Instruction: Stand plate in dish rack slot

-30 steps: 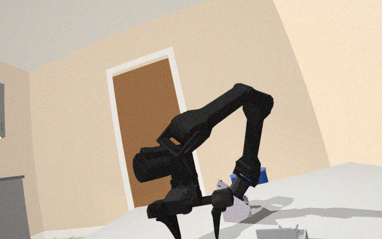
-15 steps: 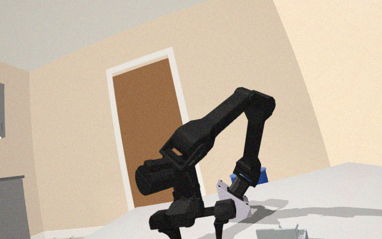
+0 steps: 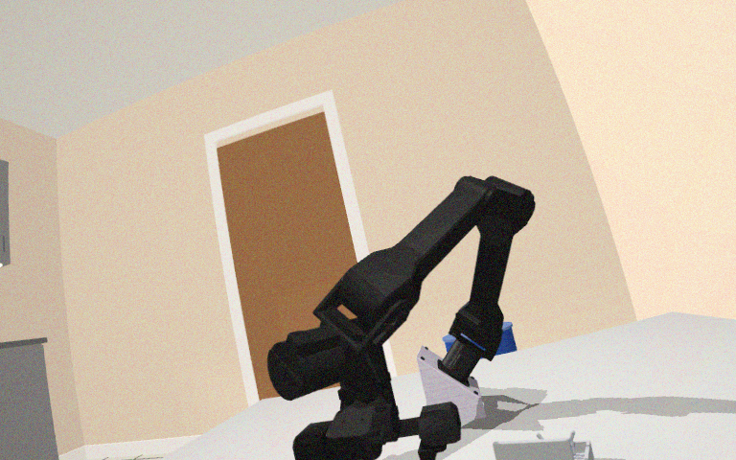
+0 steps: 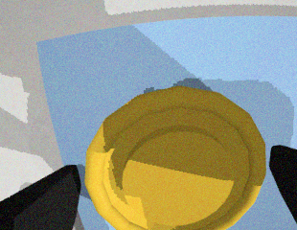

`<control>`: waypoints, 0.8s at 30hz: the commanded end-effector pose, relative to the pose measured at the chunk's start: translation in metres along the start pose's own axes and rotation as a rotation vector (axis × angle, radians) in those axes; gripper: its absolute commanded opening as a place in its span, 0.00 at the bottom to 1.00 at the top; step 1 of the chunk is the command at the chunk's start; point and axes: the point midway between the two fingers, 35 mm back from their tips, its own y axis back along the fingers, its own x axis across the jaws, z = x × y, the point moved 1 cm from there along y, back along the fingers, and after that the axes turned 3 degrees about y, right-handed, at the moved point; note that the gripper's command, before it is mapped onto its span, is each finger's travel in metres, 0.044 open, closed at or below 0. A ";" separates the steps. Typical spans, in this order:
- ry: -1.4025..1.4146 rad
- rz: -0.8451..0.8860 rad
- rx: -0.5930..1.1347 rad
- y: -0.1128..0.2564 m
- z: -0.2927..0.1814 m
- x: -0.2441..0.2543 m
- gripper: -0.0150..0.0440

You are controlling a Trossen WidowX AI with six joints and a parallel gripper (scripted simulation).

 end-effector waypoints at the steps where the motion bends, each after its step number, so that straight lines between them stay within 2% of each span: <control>1: -0.004 0.003 -0.002 -0.003 0.000 0.000 0.92; 8: -0.004 0.003 -0.002 -0.003 0.000 0.000 0.90; 18: -0.004 0.003 -0.002 -0.003 0.000 0.000 0.78; 24: -0.005 0.000 -0.002 0.014 0.003 -0.002 0.52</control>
